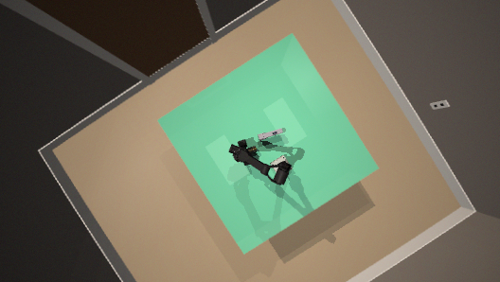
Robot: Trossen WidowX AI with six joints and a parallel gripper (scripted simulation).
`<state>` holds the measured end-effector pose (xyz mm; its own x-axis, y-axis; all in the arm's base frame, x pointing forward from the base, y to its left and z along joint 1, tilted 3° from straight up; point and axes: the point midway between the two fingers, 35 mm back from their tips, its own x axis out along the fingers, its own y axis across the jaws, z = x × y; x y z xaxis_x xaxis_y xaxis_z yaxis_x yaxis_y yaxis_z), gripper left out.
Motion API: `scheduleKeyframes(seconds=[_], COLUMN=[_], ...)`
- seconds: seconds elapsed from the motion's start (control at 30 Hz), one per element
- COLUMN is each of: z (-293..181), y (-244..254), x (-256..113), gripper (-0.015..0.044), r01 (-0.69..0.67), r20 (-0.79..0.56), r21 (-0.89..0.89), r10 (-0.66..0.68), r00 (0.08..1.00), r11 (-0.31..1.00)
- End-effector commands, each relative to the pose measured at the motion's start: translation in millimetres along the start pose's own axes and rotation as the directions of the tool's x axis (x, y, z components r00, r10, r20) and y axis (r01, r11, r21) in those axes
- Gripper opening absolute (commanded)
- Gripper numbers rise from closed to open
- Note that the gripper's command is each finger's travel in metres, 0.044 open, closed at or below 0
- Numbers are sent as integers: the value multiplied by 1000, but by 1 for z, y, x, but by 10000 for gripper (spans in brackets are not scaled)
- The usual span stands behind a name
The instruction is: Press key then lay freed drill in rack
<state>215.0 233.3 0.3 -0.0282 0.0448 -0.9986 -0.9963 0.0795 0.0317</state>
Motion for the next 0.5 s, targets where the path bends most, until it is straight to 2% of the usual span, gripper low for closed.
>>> scheduleKeyframes(seconds=[0.0, 0.13, 0.47], z=[0, 0, 1], y=[0, 0, 1], x=[0, -3, -56], gripper=[341, 440, 440], r01=[-1, -1, -1], r20=[-1, -3, -11], r21=[0, 0, 5], r10=[1, 1, 1], r00=[1000, 1000, 1000], r11=[1000, 1000, 1000])
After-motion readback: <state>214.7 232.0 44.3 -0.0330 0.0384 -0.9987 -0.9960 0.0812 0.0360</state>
